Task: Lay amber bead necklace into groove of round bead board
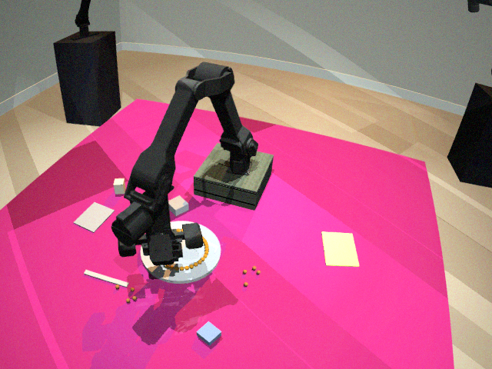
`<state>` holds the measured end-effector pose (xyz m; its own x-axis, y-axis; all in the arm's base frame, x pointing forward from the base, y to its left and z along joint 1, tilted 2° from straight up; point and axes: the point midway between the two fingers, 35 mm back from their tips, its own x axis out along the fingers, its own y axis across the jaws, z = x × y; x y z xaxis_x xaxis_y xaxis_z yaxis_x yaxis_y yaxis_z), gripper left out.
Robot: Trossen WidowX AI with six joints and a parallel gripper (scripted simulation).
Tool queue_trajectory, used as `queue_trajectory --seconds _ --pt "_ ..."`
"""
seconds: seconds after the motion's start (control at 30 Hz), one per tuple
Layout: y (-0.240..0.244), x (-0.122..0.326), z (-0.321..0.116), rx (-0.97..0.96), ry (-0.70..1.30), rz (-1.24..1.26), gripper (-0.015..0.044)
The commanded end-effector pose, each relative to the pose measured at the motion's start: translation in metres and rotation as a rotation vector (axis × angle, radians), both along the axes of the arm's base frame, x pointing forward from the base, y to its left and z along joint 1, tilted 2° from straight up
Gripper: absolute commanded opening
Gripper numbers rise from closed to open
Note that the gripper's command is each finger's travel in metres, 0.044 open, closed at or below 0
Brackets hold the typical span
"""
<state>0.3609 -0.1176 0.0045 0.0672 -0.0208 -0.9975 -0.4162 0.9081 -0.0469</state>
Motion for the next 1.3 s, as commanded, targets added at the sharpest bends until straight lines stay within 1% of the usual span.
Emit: queue_trajectory --seconds 0.0,0.4,1.03,1.1,1.27 --pt "0.0 0.0 0.001 0.0 0.0 0.0 0.0131" --pt "0.0 -0.001 0.002 0.0 0.002 0.001 0.044" --pt "0.0 -0.001 0.005 -0.004 0.001 0.006 0.044" --pt "-0.002 -0.005 0.007 -0.003 0.001 -0.005 0.0387" --pt "-0.018 -0.036 0.019 0.001 0.001 -0.085 0.0256"
